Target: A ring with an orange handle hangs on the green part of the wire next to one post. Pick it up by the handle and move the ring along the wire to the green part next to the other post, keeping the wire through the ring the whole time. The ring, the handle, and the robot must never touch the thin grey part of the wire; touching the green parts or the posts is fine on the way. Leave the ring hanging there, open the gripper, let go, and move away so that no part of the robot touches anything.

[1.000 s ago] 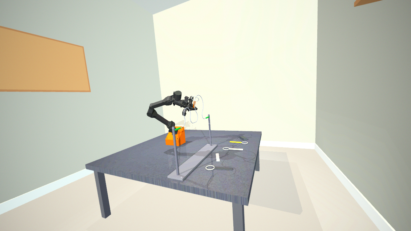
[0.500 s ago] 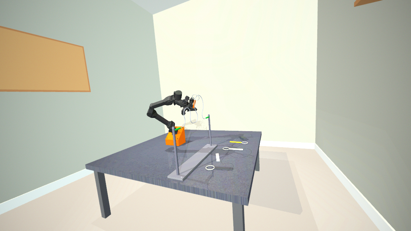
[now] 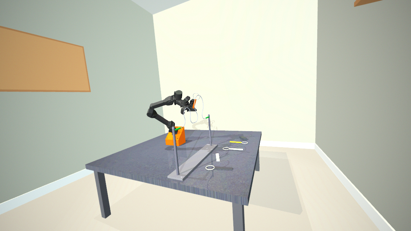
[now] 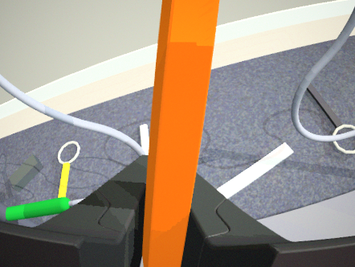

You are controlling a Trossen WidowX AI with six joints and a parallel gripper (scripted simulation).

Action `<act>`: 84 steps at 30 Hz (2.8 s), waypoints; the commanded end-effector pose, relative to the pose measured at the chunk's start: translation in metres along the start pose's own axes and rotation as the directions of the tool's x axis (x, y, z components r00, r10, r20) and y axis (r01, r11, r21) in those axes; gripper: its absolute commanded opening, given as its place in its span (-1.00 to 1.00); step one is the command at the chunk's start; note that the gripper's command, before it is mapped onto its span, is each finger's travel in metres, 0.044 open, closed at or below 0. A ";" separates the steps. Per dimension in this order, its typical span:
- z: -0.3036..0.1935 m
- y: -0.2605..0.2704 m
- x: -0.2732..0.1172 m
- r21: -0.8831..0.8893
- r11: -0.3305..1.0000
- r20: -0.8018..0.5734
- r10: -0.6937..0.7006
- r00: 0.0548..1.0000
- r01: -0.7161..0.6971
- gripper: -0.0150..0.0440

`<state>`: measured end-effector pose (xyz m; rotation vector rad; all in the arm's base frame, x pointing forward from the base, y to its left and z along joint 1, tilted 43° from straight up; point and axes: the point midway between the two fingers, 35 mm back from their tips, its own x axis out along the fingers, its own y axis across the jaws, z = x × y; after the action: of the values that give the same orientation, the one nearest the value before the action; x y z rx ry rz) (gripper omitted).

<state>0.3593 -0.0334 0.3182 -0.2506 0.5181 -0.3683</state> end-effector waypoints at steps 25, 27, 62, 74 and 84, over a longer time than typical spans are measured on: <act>0.000 -0.013 0.001 -0.309 0.934 0.066 -0.165 0.984 0.177 -1.00; 0.000 -0.014 0.001 -0.329 0.925 0.072 -0.175 0.982 0.189 -1.00; 0.008 -0.028 -0.001 -0.625 0.680 0.218 -0.319 0.923 0.383 -1.00; 0.012 -0.032 -0.003 -0.700 0.564 0.278 -0.350 0.895 0.438 -1.00; 0.015 -0.034 -0.004 -0.749 0.458 0.330 -0.369 0.869 0.479 -1.00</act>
<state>0.3549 -0.0600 0.3445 -1.2970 0.4689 -0.5788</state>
